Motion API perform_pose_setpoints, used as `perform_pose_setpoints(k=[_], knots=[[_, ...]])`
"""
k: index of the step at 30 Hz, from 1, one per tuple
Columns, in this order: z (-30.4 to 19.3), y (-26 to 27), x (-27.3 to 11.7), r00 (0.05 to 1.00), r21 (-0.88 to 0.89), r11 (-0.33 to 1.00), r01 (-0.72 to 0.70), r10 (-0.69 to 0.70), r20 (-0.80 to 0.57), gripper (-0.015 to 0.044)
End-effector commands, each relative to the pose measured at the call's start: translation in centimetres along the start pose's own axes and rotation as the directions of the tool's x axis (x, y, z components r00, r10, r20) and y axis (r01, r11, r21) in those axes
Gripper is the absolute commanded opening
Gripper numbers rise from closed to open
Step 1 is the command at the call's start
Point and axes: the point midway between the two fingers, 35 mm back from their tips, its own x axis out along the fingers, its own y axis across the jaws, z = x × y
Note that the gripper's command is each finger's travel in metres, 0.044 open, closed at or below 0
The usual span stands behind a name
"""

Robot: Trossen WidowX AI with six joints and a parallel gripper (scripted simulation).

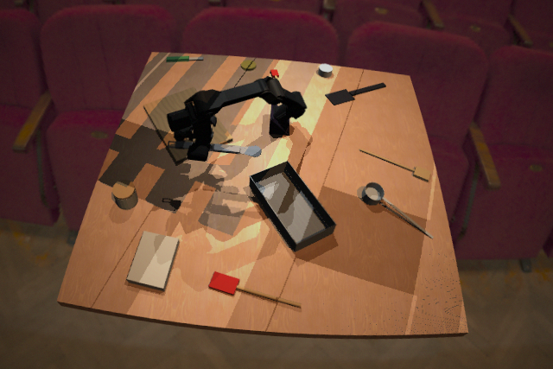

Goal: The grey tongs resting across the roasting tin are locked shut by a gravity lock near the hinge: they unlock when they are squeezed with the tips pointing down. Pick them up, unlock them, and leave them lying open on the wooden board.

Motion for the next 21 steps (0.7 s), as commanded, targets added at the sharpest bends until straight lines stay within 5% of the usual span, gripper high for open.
perform_pose_setpoints(k=[1,21], knots=[[1.1,-0.8,-0.3,1.000,0.006,1.000,-0.004,0.004,0.004,-0.0150],[9.0,-12.8,-2.1,0.999,0.209,0.978,0.001,-0.007,0.031,-0.0150]])
